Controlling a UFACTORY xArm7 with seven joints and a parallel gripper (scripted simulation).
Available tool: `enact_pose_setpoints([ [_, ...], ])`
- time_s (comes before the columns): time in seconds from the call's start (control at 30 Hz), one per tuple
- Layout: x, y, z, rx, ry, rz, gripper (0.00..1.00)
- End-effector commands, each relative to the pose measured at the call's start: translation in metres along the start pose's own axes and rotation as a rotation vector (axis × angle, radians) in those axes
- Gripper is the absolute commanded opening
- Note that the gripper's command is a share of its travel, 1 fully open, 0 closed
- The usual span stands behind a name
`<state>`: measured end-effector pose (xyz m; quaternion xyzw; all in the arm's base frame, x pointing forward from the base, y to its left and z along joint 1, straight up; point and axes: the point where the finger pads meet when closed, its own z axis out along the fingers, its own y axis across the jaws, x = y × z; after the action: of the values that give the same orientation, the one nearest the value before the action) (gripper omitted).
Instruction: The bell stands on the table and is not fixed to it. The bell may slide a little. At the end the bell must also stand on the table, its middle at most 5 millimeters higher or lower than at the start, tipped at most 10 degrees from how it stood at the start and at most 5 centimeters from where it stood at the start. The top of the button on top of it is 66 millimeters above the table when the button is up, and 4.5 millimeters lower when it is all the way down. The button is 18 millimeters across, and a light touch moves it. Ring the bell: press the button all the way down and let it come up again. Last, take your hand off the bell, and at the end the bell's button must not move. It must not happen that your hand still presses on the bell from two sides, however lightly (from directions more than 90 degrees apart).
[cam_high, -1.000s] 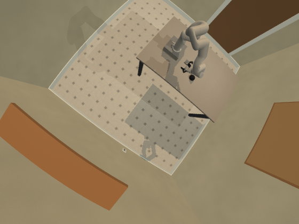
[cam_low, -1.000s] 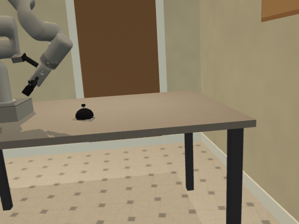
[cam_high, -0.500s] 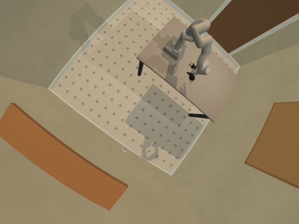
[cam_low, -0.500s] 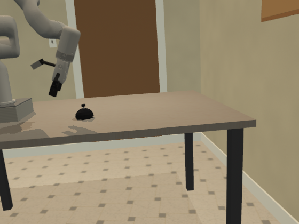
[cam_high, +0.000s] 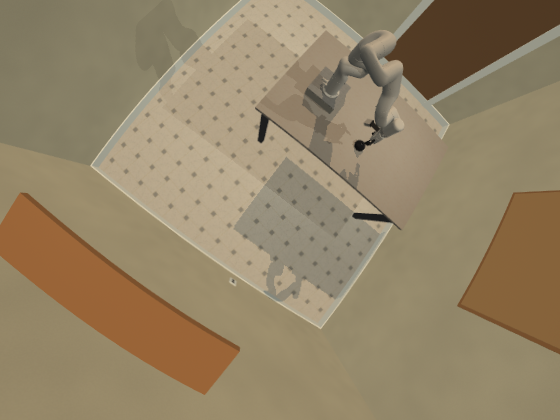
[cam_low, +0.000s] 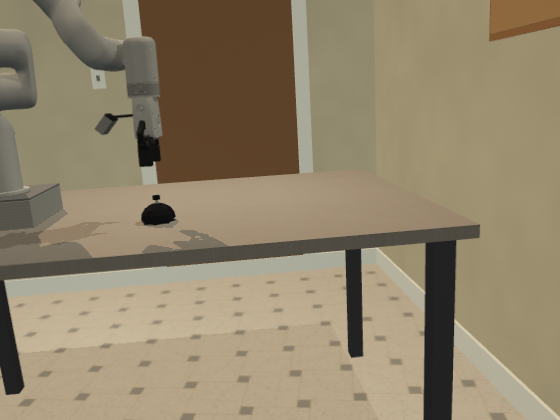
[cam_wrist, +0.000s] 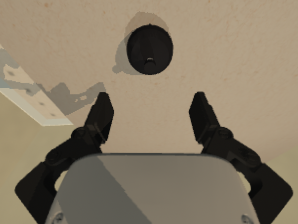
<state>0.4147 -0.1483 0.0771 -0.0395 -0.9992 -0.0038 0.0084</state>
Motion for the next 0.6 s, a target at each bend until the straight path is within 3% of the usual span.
enact_pose_setpoints([
  [0.0, -0.0041, -0.0011, -0.0002, 0.008, -0.015, 0.006, 1.00],
  [0.2, -0.0041, -0.0011, -0.0002, 0.008, -0.015, 0.006, 1.00],
  [0.23, -0.0041, -0.0011, -0.0002, 0.008, -0.015, 0.006, 0.00],
  [0.57, -0.0041, -0.0011, -0.0002, 0.008, -0.015, 0.006, 0.00],
])
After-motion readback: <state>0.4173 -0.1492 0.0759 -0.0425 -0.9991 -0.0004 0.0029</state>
